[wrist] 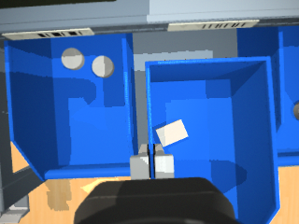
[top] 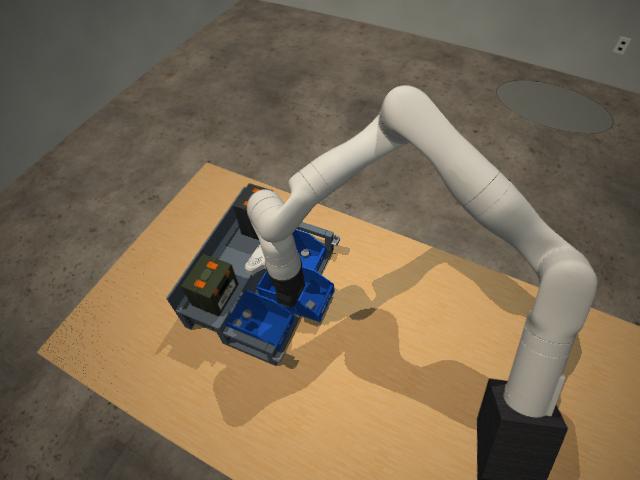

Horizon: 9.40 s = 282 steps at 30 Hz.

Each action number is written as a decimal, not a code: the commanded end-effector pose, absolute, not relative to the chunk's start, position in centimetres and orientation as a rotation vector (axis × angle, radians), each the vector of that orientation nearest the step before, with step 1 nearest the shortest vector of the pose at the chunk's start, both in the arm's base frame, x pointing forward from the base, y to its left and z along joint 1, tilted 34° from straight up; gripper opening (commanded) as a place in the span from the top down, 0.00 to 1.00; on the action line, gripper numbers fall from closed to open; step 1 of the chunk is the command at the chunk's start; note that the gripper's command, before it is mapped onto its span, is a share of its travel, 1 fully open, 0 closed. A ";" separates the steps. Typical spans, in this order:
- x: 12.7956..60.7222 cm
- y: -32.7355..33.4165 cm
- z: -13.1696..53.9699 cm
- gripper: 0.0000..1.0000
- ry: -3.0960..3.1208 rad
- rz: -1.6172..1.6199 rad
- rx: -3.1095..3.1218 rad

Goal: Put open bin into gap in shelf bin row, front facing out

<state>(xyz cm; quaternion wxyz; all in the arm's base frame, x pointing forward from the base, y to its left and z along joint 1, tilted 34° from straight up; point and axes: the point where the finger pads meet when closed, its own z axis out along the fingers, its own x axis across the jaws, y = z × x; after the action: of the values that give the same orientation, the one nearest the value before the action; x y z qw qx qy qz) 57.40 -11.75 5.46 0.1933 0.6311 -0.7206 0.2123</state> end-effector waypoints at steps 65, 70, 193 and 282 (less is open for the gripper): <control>58.5 -12.0 5.7 1.00 -2.001 0.610 1.774; 58.5 -12.1 5.7 1.00 -2.001 0.610 1.774; 58.5 -12.0 5.3 0.68 -2.019 0.646 1.793; 58.4 -10.4 7.7 0.68 -2.023 0.645 1.787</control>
<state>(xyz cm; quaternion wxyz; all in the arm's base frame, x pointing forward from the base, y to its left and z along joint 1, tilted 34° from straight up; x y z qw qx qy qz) 58.23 -11.03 6.98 0.1842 0.6310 -0.7182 0.2281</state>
